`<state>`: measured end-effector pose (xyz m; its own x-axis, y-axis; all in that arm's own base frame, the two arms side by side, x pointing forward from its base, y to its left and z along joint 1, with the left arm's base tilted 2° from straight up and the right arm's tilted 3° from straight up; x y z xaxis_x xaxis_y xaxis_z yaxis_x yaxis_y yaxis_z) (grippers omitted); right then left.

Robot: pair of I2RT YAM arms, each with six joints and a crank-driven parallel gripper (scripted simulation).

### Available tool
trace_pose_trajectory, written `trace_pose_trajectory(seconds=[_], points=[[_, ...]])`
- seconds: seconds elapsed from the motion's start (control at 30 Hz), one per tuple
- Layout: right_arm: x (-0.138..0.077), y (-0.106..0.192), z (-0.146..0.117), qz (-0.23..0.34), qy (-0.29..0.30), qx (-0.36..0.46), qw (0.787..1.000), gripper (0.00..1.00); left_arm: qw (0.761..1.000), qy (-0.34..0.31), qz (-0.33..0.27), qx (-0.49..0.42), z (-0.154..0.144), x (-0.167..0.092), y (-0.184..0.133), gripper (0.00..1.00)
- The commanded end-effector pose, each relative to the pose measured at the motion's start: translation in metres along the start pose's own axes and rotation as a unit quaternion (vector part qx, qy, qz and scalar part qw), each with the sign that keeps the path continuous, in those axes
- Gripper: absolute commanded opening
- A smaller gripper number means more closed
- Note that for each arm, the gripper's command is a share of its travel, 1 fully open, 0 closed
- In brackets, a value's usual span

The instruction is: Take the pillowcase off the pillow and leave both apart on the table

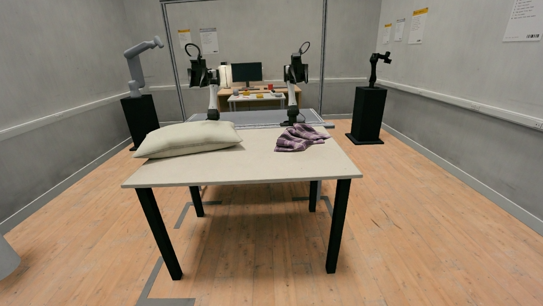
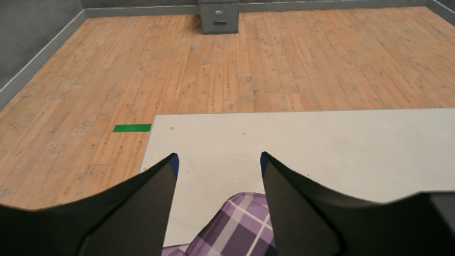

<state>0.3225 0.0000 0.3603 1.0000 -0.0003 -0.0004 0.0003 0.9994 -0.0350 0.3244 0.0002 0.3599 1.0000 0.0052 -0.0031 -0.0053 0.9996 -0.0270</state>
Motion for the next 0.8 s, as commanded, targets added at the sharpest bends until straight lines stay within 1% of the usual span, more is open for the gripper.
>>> trace_pose_trajectory(seconds=[0.0,0.2,0.3,0.33,0.37,0.4,0.43,0.57,0.77], points=[[-0.001,-0.002,0.011,-0.002,-0.008,0.006,1.000,0.63,0.999,-0.033,0.001,-0.005,0.019,-0.004,0.002,0.63],[-0.001,-0.002,0.012,-0.002,-0.010,0.006,1.000,0.63,1.000,-0.018,0.000,-0.007,0.006,-0.005,0.001,0.63],[-0.001,-0.002,0.012,-0.002,-0.010,0.006,1.000,0.63,1.000,-0.018,0.000,-0.007,0.008,-0.002,0.001,0.63],[-0.001,-0.002,0.012,-0.002,-0.010,0.006,1.000,0.63,1.000,-0.007,0.001,-0.007,-0.002,-0.002,0.002,0.63],[0.000,-0.002,0.008,-0.001,-0.005,0.006,1.000,0.63,1.000,-0.007,0.001,-0.007,-0.002,-0.003,0.002,0.63],[0.000,-0.002,0.007,-0.001,-0.004,0.006,1.000,0.63,1.000,-0.023,-0.001,-0.007,0.011,-0.004,0.001,0.63],[0.000,-0.002,0.006,-0.001,-0.003,0.006,1.000,0.63,1.000,-0.024,-0.001,-0.007,0.012,-0.005,0.001,0.63],[0.000,-0.002,0.005,-0.001,-0.002,0.006,1.000,0.63,1.000,-0.006,0.001,-0.008,0.003,-0.002,0.002,0.63],[0.000,-0.002,0.005,-0.001,-0.002,0.006,1.000,0.63,1.000,-0.010,0.000,-0.008,0.004,-0.002,0.002,0.63]])
Point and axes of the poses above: on each arm, the point where the finger pads meet when closed, its own x axis out along the fingers, its own y axis across the jaws, z = x × y, the point moved 6 cm from there along -x, back along the fingers, and after that the axes turned 2 degrees about -x, right-handed, at the moved point
